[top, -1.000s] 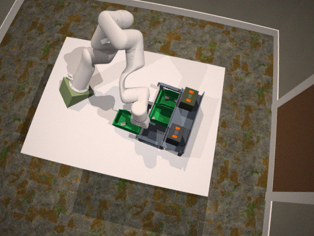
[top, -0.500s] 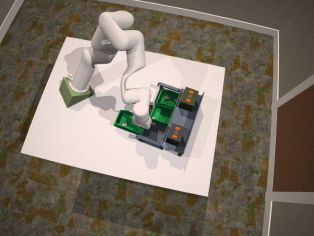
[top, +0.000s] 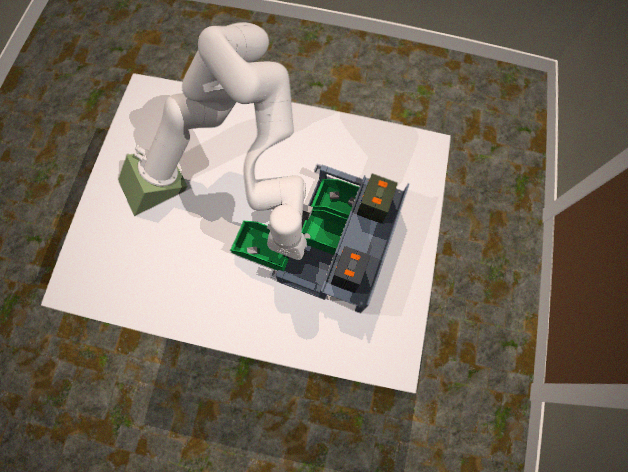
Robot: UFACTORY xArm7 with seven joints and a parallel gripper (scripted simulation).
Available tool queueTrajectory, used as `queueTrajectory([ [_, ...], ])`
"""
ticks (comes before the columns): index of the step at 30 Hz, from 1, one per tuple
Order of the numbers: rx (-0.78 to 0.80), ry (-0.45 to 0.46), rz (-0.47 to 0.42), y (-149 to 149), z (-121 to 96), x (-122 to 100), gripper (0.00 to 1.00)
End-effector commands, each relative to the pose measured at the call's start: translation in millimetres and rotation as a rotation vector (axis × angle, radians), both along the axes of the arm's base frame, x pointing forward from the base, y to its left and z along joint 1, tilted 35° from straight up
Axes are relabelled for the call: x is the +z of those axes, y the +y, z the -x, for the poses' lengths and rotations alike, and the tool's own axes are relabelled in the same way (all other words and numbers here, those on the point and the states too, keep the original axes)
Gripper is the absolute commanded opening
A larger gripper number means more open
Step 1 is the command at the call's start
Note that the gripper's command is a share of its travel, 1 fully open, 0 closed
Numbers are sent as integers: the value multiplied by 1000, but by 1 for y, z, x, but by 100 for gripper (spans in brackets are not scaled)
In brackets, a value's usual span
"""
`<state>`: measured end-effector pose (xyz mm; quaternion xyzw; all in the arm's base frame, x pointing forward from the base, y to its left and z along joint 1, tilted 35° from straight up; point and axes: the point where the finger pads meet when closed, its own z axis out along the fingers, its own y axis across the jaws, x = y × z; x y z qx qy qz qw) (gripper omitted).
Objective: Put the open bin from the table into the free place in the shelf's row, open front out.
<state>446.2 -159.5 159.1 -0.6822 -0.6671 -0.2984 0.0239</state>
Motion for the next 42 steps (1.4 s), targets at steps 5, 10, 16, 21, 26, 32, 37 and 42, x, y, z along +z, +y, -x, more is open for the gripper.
queueTrajectory([
  [5,-3,-3,3,-3,-8,4,0],
  [10,-3,-3,3,-3,-10,5,0],
  [16,-3,-3,3,-3,-10,5,0],
  [21,-3,-3,3,-4,-15,7,0],
  [26,-3,-3,3,-4,-19,9,0],
  [32,-3,-3,3,-4,-19,9,0],
  [37,-3,-3,3,-4,-19,8,0],
  [42,-3,-3,3,-3,-19,8,0],
])
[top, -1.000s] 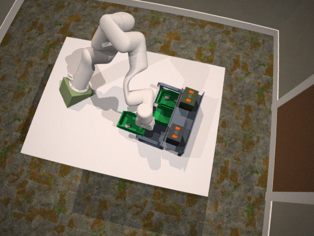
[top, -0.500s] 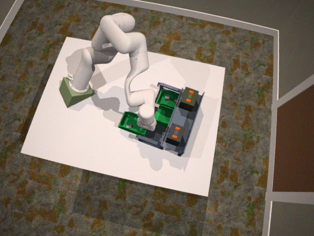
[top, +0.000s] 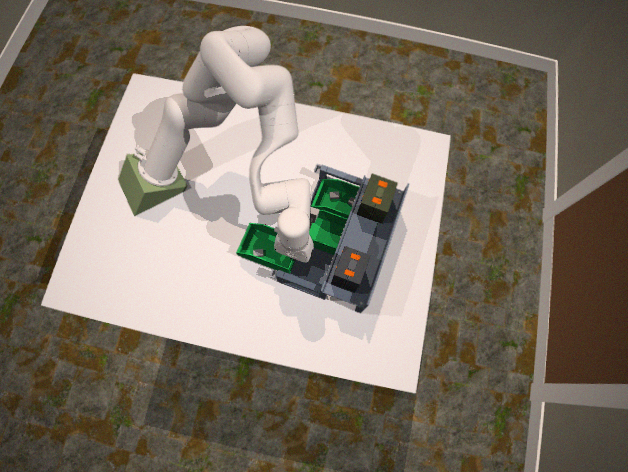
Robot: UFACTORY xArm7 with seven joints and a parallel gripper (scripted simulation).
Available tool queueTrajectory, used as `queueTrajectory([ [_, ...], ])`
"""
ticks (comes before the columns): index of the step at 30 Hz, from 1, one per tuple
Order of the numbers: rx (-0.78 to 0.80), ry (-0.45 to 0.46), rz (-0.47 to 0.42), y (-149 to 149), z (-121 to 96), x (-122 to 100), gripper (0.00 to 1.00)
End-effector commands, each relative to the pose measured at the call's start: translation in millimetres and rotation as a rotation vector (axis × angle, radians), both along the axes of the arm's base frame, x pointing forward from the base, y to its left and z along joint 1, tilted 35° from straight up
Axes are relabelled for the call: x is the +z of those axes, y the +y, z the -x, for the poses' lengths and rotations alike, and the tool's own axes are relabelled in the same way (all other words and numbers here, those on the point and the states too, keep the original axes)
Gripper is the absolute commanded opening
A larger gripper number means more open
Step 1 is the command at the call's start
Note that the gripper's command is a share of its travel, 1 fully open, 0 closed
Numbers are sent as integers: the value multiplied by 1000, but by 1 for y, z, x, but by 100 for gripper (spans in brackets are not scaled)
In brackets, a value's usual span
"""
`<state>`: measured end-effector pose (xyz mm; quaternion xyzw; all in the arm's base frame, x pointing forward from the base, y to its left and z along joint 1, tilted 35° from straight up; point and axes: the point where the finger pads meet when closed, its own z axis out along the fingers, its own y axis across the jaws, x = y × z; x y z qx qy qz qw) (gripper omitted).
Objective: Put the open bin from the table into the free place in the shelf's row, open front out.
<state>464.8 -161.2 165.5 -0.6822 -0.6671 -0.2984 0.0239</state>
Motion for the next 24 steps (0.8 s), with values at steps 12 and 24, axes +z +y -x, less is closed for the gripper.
queueTrajectory([
  [12,-3,-3,3,-2,-1,1,33],
  [24,-3,-3,3,-2,-1,1,33],
])
